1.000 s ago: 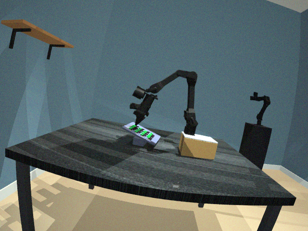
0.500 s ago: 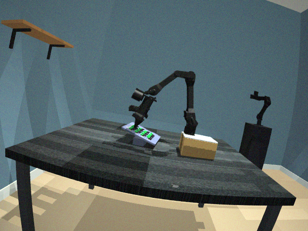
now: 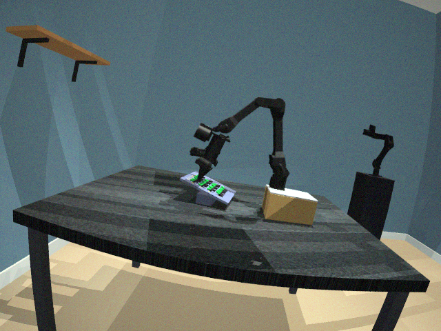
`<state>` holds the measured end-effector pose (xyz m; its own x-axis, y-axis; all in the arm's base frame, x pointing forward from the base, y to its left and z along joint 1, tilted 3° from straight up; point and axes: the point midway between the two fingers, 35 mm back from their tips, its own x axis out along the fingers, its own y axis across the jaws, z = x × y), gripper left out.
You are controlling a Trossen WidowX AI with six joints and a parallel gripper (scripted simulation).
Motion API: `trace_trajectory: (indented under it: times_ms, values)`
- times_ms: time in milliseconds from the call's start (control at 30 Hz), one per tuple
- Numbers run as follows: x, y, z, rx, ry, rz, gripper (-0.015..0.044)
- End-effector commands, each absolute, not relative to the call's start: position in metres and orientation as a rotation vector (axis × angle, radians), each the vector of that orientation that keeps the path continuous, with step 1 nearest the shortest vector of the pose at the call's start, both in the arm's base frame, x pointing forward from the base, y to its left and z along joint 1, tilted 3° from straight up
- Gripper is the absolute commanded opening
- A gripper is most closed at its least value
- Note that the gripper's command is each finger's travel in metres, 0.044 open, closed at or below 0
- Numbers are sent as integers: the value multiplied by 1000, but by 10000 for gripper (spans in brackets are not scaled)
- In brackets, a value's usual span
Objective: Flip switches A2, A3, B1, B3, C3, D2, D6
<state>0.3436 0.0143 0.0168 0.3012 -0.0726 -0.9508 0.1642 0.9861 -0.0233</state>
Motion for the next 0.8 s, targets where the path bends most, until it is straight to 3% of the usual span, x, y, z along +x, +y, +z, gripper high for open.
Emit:
trace_trajectory:
  times_ms: [0,767]
  values:
    - [344,14,16,80,1255,-156,0]
    - [345,14,14,80,1255,-156,0]
